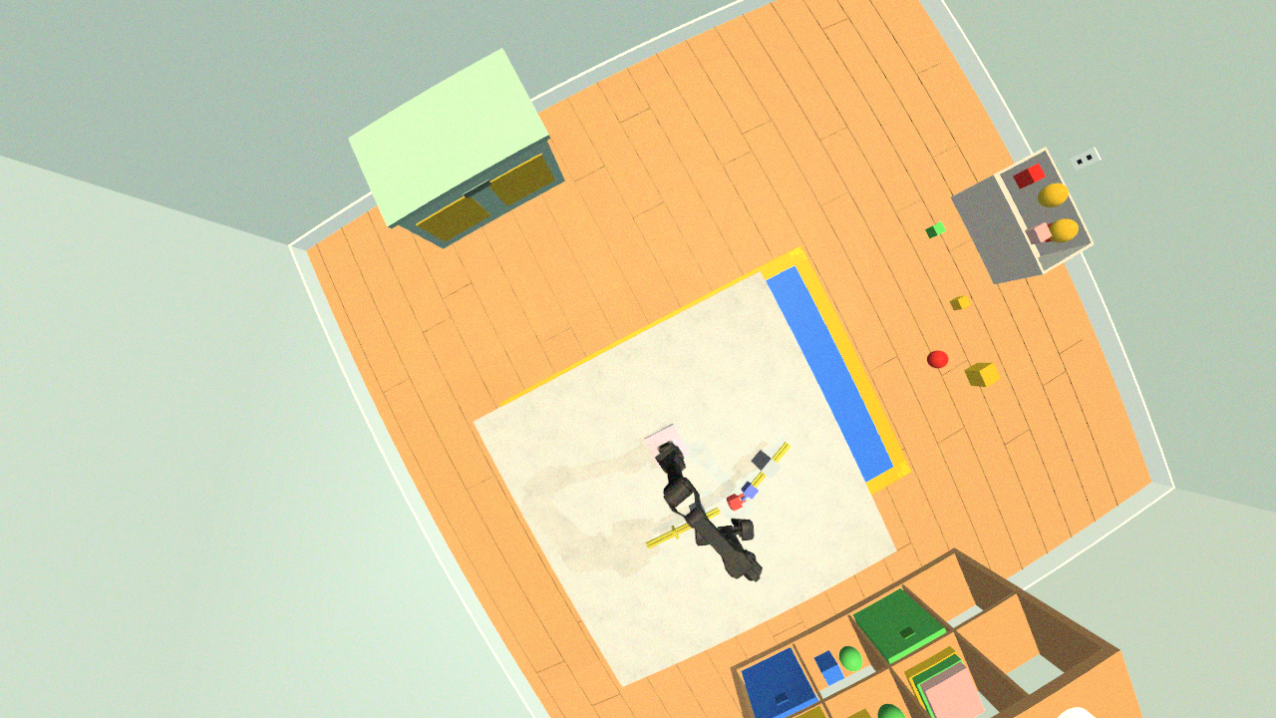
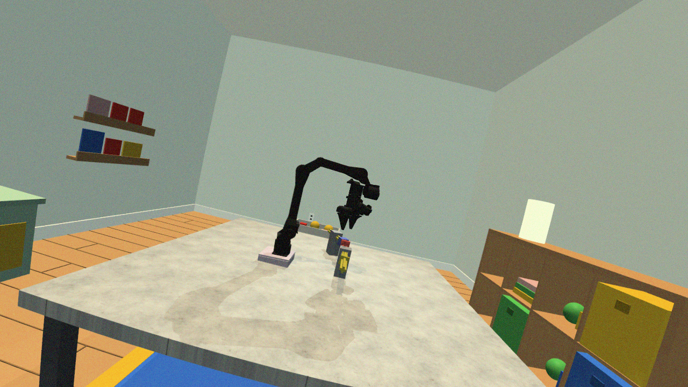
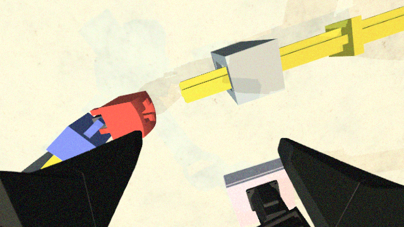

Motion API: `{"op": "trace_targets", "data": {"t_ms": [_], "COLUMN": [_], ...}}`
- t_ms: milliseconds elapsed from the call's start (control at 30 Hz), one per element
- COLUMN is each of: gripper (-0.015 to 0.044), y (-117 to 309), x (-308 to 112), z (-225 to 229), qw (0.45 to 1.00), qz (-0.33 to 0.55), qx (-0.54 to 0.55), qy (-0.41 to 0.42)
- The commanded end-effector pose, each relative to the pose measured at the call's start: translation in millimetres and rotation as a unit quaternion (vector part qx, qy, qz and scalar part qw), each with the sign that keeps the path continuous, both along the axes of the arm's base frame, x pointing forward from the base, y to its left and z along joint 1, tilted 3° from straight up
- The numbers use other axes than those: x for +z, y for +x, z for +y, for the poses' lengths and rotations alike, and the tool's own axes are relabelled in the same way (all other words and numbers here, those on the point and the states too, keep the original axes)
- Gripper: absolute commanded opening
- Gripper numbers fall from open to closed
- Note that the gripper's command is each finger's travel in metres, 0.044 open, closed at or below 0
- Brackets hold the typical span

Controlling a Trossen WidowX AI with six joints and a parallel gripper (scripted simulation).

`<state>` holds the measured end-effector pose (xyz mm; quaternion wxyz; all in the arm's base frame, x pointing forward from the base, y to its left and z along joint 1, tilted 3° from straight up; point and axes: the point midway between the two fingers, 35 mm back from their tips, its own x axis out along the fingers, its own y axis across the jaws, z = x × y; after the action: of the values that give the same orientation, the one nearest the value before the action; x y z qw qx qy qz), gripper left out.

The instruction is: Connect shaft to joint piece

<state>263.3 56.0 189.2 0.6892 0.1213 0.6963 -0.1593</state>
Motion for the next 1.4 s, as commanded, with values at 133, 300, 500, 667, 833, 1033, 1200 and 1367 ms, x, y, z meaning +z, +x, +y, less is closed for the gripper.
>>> {"op": "trace_targets", "data": {"t_ms": [133,300,500,667,833,1033,1200,1367], "gripper": [0.0440,0.0440,0.0440,0.0440,0.0440,0.0440,0.0440,0.0440], "y": [1,1,1,1,1,1,2,2], "x": [-3,-5,-7,-9,-10,-12,-14,-16], "z": [0,0,1,1,1,2,2,3], "qw": [0.994,0.984,0.965,0.944,0.918,0.880,0.844,0.806], "qz": [-0.006,-0.011,-0.018,-0.024,-0.032,-0.042,-0.051,-0.060], "qx": [-0.108,-0.178,-0.261,-0.328,-0.394,-0.470,-0.531,-0.586], "qy": [-0.013,-0.021,-0.029,-0.036,-0.043,-0.050,-0.055,-0.059]}}
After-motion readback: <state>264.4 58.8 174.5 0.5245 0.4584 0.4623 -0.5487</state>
